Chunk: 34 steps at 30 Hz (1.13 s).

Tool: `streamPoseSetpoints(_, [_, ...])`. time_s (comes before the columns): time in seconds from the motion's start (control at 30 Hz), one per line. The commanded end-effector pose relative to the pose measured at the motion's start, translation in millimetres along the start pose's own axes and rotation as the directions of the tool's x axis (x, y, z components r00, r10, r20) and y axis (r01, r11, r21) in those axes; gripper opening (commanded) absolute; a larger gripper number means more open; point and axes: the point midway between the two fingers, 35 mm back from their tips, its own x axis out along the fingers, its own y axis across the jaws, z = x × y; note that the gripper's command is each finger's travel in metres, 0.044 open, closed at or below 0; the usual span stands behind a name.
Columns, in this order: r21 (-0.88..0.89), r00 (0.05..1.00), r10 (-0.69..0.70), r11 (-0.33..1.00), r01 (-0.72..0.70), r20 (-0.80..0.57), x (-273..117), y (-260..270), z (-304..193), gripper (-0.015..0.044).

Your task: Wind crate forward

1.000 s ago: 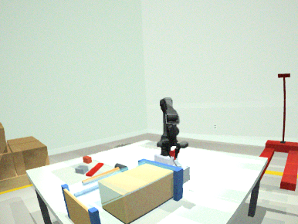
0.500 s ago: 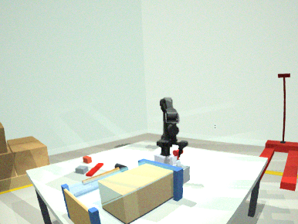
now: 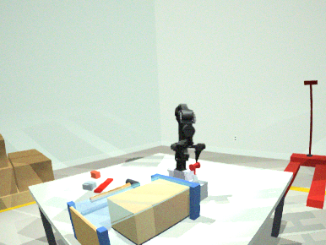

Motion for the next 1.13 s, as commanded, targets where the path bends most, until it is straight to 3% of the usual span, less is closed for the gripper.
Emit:
streamPoseSetpoints(0.0, [-0.004, 0.999, 0.020, 1.000, -0.020, 0.033, -21.5, -4.9, -6.3, 0.0440])
streamPoseSetpoints(0.17, [-0.005, 0.994, 0.056, 0.998, -0.056, 0.099, -64.5, -22.9, -31.1, 0.0440])
streamPoseSetpoints(0.37, [-0.005, 0.993, 0.057, 0.998, -0.057, 0.102, -66.3, -23.8, -32.4, 0.0440])
streamPoseSetpoints(0.87, [0.006, 0.999, -0.005, 1.000, 0.005, 0.039, -65.2, 85.2, 73.5, 0.0440])
streamPoseSetpoints(1.1, [0.007, 0.999, -0.009, 1.000, 0.009, 0.037, -62.7, 90.8, 78.1, 0.0440])
